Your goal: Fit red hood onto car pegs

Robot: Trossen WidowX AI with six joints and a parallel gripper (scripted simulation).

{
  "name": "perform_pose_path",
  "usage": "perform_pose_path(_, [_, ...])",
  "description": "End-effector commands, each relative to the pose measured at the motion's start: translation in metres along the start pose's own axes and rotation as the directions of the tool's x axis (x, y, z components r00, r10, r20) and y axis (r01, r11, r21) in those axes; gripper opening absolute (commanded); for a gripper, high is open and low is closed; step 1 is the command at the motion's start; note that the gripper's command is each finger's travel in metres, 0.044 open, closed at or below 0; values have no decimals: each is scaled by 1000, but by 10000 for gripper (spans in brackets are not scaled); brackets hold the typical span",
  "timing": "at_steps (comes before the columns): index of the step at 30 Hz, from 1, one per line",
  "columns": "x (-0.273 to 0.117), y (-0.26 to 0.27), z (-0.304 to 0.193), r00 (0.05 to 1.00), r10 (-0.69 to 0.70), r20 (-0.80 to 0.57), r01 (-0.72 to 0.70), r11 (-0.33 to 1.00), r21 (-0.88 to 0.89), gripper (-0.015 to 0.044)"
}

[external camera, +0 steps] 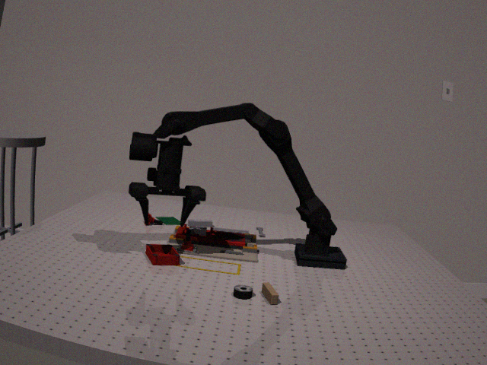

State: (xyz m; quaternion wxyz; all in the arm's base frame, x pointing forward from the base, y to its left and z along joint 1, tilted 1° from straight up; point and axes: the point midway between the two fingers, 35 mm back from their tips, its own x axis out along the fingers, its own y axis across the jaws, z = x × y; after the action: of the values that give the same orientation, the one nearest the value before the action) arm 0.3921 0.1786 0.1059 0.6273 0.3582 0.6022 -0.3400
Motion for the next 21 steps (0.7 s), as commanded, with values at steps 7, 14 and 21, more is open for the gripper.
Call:
perform_pose_path(7, [12,0,0,1000,-8,3,8,1000,7,440])
perform_pose_path(14, [18,0,0,1000,-8,3,8,1000,7,440])
perform_pose_path(21, [25,0,1,1000,-8,3,8,1000,7,440])
